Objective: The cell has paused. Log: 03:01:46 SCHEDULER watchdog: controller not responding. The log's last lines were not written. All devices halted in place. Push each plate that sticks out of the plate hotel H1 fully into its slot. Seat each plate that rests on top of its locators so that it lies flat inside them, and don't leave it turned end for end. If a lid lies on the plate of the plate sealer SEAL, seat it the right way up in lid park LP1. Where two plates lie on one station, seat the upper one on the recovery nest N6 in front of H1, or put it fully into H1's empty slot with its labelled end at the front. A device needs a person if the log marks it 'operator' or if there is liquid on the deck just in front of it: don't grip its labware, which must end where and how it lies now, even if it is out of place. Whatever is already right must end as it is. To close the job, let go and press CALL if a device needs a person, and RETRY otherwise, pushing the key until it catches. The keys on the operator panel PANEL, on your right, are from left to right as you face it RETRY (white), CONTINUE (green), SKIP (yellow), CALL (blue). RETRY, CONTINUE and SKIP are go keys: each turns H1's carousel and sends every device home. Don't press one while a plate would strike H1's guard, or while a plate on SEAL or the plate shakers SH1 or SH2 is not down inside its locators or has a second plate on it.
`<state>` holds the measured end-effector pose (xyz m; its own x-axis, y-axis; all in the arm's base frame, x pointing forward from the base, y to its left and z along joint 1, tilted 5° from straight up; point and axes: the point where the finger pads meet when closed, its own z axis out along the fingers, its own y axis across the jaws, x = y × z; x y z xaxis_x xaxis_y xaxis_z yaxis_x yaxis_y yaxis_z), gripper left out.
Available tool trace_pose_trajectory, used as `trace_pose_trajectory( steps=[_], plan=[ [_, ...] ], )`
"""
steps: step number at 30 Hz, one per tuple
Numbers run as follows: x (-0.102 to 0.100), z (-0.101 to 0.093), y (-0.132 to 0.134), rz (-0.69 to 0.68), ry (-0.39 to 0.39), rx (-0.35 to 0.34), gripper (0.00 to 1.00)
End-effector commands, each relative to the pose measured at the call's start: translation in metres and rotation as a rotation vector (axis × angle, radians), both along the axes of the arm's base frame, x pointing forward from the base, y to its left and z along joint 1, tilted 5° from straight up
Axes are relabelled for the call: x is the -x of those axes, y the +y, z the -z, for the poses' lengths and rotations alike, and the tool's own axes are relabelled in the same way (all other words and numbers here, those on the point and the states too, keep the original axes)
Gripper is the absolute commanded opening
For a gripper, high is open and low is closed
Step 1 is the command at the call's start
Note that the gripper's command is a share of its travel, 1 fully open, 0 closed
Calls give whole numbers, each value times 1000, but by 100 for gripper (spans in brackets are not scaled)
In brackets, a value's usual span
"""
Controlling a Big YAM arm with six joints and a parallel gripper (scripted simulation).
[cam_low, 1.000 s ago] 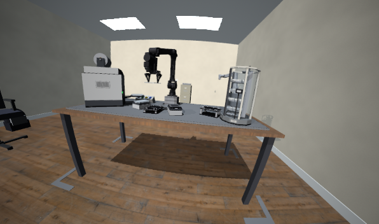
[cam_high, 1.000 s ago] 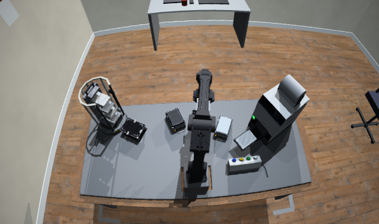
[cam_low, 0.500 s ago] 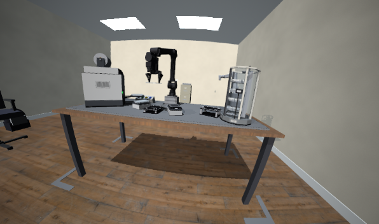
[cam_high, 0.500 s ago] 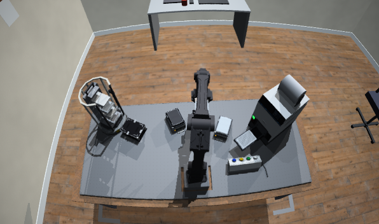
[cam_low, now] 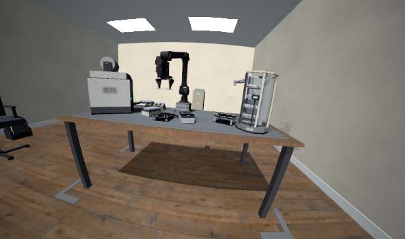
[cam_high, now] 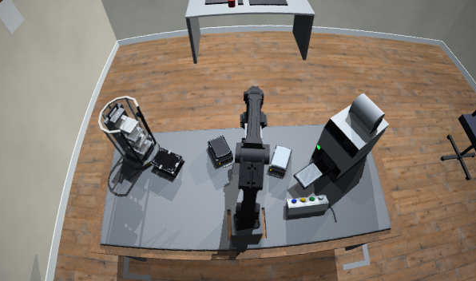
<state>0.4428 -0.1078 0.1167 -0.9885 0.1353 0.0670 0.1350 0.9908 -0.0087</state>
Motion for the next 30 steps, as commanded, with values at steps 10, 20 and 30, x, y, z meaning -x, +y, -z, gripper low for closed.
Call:
trace_pose_trajectory(
  steps=[10, 20, 30],
  plan=[
    [1, 22, -3, -10, 11, -4, 84],
    [3, 32, -4, -7, 11, -4, 84],
    [4, 40, -5, -4, 11, -4, 84]
  ],
)
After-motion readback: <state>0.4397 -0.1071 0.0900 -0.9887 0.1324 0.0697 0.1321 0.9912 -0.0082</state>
